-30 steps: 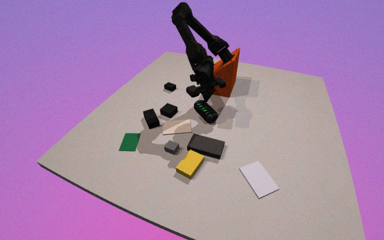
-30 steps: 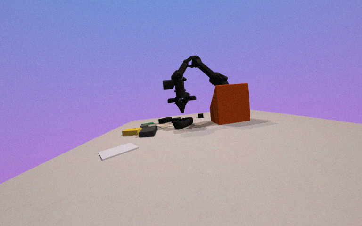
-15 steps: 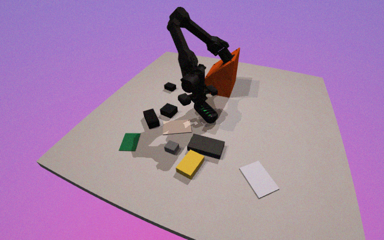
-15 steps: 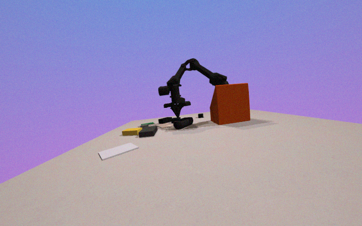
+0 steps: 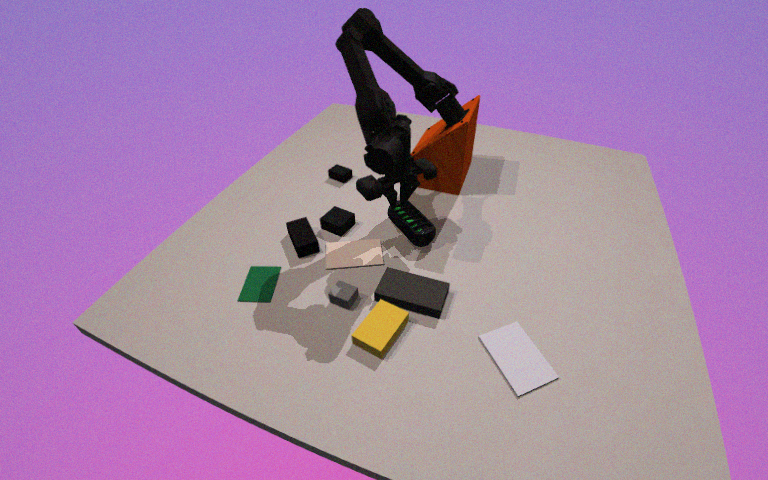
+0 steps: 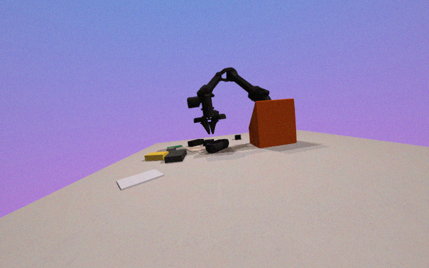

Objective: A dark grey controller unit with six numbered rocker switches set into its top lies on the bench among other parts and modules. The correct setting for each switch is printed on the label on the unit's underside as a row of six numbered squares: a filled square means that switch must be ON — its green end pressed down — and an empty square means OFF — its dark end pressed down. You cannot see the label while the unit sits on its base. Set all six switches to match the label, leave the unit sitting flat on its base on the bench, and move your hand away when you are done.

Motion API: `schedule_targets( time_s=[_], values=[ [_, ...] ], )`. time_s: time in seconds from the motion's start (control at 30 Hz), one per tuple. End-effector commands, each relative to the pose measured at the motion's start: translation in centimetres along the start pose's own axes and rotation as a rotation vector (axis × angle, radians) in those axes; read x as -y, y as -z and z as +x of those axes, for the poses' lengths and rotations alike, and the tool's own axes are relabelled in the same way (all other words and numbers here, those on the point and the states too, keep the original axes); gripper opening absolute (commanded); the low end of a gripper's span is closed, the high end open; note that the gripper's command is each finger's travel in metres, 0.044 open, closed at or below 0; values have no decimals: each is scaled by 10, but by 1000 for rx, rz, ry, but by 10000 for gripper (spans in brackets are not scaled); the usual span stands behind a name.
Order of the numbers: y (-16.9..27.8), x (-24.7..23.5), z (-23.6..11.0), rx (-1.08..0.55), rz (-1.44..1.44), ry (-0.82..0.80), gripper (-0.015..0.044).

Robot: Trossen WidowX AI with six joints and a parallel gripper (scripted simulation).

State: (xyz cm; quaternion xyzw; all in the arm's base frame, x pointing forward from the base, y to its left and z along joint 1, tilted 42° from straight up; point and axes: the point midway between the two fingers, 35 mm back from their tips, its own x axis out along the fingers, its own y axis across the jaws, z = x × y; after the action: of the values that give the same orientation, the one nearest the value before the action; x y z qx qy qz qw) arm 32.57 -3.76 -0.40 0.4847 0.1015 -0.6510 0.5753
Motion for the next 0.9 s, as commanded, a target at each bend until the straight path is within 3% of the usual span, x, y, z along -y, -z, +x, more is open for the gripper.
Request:
schedule_targets(
  time_s=[0.0,0.1,0.43,0.77,0.87],
  values=[
    [2,-4,-20,-12,8,-18,184],
    [2,-4,-20,-12,8,-18,263],
    [2,-4,-20,-12,8,-18,0],
    [2,-4,-20,-12,8,-18,0],
    [2,-4,-20,-13,5,-17,79]
  ],
)
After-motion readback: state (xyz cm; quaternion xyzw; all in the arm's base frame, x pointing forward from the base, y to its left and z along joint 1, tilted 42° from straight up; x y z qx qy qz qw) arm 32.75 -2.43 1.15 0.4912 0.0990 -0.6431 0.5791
